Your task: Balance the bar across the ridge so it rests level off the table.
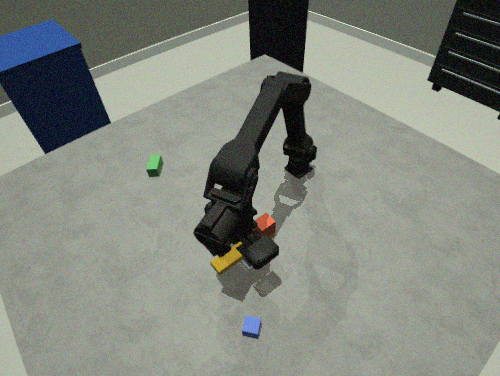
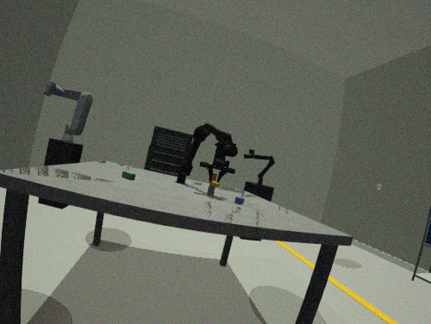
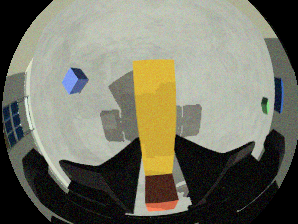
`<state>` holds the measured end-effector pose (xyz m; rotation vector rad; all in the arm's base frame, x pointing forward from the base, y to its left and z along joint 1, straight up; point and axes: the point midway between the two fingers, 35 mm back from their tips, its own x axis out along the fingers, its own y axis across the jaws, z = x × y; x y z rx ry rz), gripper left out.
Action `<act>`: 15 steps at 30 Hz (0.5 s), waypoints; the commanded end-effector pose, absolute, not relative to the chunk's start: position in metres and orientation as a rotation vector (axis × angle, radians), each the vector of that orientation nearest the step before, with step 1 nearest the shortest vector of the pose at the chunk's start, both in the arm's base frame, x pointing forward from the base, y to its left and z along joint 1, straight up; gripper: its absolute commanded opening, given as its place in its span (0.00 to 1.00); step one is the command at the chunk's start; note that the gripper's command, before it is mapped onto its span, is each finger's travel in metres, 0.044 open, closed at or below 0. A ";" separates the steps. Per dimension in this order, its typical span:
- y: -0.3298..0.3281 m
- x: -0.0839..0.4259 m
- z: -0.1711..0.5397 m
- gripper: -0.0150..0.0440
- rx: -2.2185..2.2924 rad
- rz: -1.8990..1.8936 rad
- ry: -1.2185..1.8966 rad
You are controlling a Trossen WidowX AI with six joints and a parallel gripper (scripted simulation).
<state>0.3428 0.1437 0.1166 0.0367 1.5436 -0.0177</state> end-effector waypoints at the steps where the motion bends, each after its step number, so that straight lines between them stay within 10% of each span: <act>1: 0.144 0.343 0.117 0.39 0.037 -0.018 1.544; 5: 0.144 0.343 0.117 0.54 0.037 -0.018 1.544; 15: 0.144 0.343 0.117 0.54 0.037 -0.018 1.544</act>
